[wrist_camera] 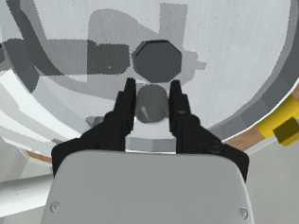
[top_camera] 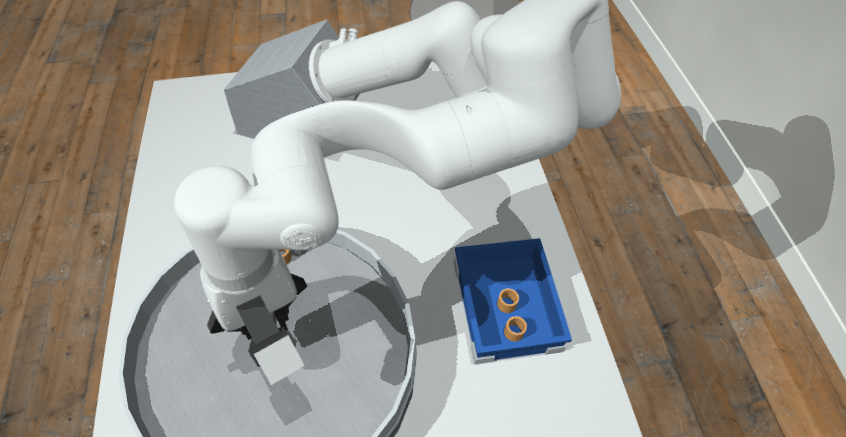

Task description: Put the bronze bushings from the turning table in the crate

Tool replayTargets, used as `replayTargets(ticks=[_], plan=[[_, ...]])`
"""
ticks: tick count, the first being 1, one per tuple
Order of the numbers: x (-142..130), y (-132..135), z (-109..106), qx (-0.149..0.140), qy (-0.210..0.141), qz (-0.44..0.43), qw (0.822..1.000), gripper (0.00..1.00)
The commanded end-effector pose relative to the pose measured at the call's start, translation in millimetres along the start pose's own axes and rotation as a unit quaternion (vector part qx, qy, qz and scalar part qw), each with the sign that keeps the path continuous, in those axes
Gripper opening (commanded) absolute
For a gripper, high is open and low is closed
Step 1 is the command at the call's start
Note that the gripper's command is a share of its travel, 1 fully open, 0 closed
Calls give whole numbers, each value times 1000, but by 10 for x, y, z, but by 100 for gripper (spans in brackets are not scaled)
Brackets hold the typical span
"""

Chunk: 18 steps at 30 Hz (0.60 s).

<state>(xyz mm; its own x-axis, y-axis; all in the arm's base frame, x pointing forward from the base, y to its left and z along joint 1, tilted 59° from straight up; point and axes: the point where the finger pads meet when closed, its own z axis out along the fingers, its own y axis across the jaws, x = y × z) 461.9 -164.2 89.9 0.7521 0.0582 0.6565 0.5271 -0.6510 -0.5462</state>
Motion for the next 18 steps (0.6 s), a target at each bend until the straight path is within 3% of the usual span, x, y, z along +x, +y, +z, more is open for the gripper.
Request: replayTargets(ticks=[1,12,18], plan=[[67,89,-23,0,0,1,1000,0],[67,89,-20,0,0,1,1000,0],[69,91,207,0,0,1,1000,0]])
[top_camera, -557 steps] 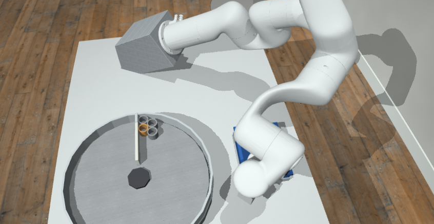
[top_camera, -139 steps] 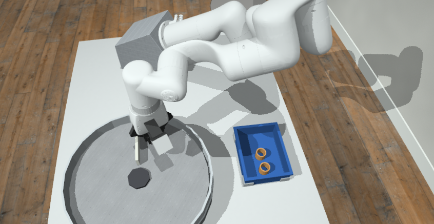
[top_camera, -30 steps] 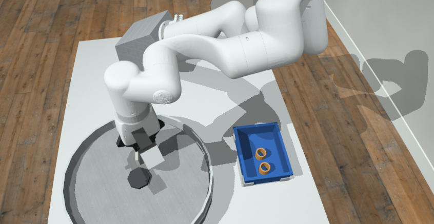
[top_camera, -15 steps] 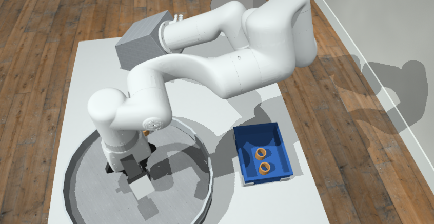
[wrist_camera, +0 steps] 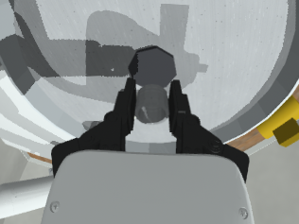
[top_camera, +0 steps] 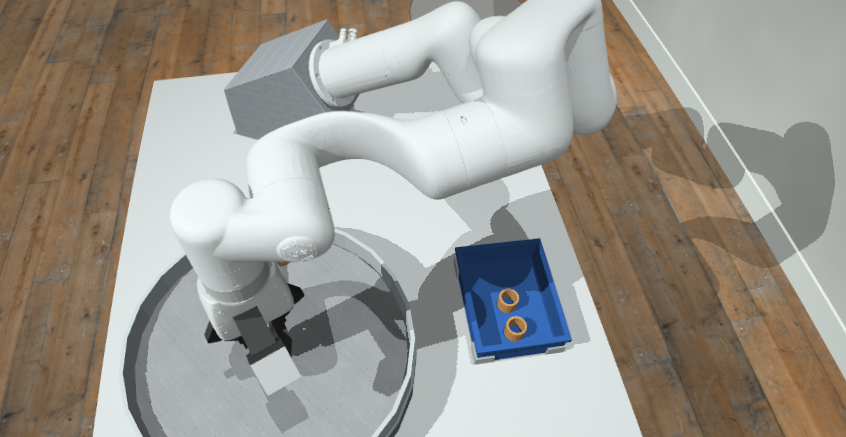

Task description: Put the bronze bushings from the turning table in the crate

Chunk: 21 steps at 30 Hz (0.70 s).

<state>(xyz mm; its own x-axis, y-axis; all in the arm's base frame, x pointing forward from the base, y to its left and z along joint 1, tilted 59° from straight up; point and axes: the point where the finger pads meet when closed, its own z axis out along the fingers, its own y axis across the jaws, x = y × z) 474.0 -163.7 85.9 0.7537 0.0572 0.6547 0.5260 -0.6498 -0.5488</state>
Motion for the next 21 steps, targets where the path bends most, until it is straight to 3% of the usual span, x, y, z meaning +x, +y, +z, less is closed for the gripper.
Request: replayTargets(ticks=[1,21], plan=[[4,9,151,-1,0,0,1000,0],[4,9,197,-1,0,0,1000,0]])
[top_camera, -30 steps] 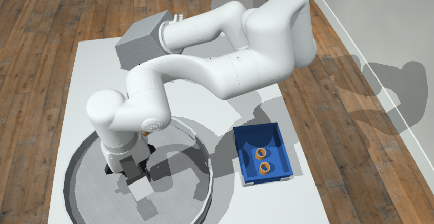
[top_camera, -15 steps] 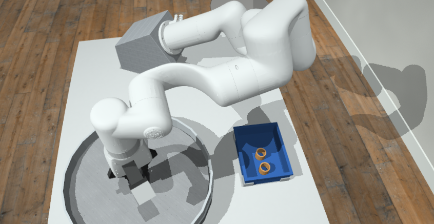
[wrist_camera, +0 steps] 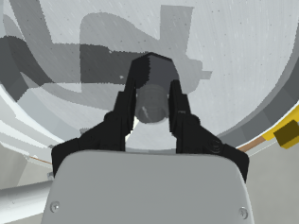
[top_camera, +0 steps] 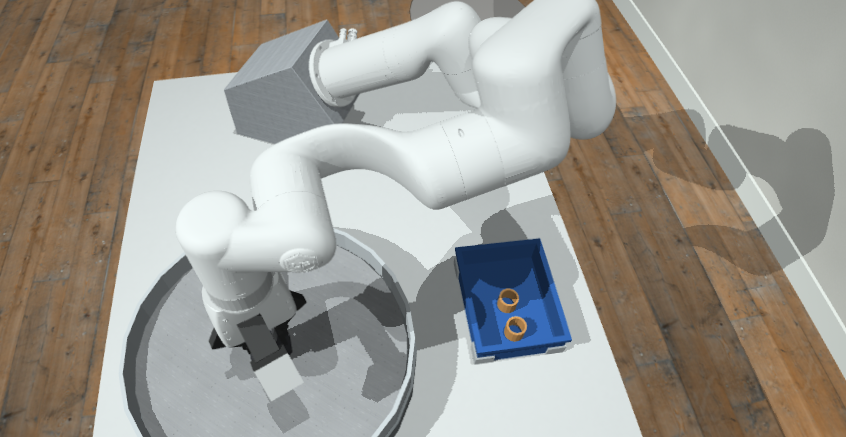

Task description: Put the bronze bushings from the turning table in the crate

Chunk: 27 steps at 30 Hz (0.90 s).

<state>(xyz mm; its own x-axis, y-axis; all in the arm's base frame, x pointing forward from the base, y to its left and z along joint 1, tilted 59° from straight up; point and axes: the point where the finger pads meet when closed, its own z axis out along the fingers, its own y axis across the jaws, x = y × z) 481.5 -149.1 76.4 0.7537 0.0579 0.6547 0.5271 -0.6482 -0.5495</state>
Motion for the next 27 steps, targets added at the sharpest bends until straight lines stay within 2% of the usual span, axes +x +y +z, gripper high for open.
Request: replayTargets(ticks=[1,15,27], plan=[[1,11,22,-2,1,0,1000,0],[0,9,203,-2,1,0,1000,0],[0,9,216,-2,1,0,1000,0]])
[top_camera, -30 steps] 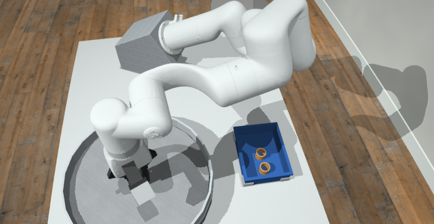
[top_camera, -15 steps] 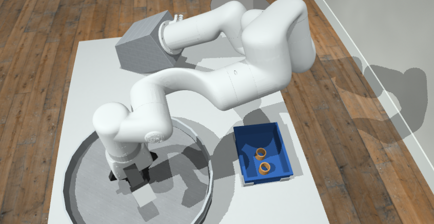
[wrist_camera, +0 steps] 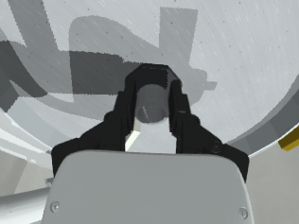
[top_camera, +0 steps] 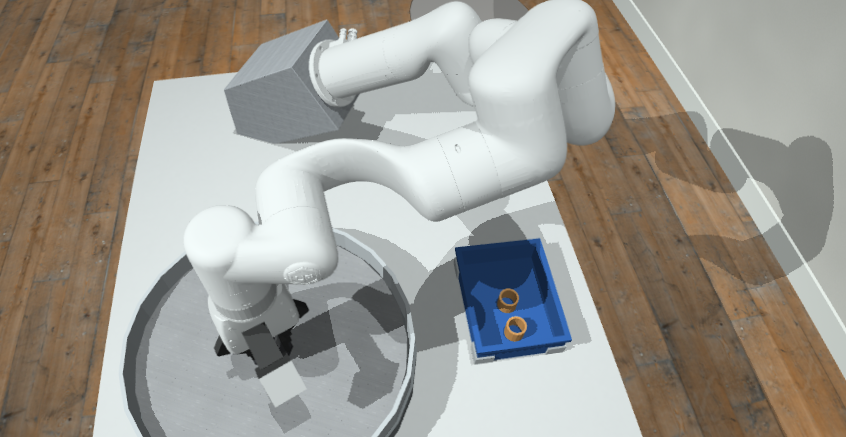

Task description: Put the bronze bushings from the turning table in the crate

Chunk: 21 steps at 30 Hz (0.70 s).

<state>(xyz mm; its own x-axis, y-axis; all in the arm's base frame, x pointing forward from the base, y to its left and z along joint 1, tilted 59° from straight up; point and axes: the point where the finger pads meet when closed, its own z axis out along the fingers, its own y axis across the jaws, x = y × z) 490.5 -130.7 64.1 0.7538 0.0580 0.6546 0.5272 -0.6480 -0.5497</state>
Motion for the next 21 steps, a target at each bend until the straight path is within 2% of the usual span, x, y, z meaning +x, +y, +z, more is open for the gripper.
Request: replayTargets(ticks=[1,21], plan=[[2,14,-23,-2,1,0,1000,0],[2,15,8,-2,1,0,1000,0]])
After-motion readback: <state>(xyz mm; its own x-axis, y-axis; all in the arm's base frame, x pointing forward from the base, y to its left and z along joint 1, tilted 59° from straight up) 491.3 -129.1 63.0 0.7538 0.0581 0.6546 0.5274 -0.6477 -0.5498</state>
